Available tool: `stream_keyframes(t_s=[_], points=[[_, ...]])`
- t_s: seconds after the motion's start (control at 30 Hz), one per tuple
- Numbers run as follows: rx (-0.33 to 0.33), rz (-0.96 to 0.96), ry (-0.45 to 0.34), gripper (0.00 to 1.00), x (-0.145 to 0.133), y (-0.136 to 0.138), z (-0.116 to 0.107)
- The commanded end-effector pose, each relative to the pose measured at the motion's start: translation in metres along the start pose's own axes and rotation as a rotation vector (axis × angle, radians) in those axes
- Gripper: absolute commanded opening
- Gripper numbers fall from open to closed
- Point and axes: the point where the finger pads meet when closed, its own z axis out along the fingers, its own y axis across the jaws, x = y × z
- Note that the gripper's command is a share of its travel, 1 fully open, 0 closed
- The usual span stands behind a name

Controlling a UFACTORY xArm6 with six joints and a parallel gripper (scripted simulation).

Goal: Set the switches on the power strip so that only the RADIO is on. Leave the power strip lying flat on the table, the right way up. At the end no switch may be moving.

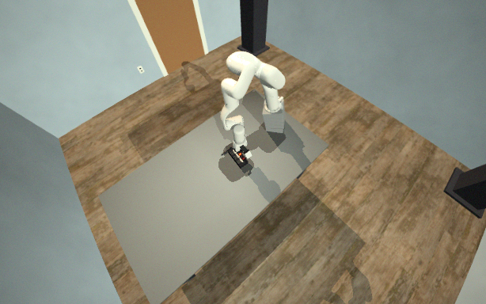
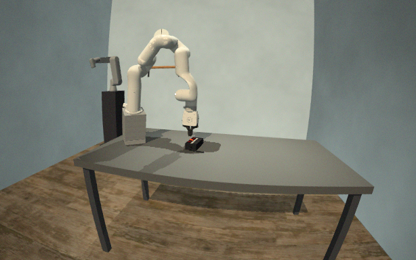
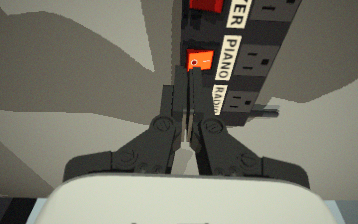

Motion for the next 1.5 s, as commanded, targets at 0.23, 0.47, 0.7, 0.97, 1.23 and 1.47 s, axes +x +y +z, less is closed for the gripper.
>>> stream_keyframes(t_s=[0.23, 0.47, 0.7, 0.97, 1.23, 1.47], points=[[-0.004, 0.0, 0.001, 0.0, 0.0, 0.001, 0.011], [-0.004, 0.0, 0.001, 0.0, 0.0, 0.001, 0.017], [-0.004, 0.0, 0.001, 0.0, 0.0, 0.001, 0.019], [-0.004, 0.0, 0.001, 0.0, 0.0, 0.001, 0.019], [-0.004, 0.0, 0.001, 0.0, 0.0, 0.001, 0.019], [-0.004, 0.0, 0.001, 0.0, 0.0, 0.001, 0.019]])
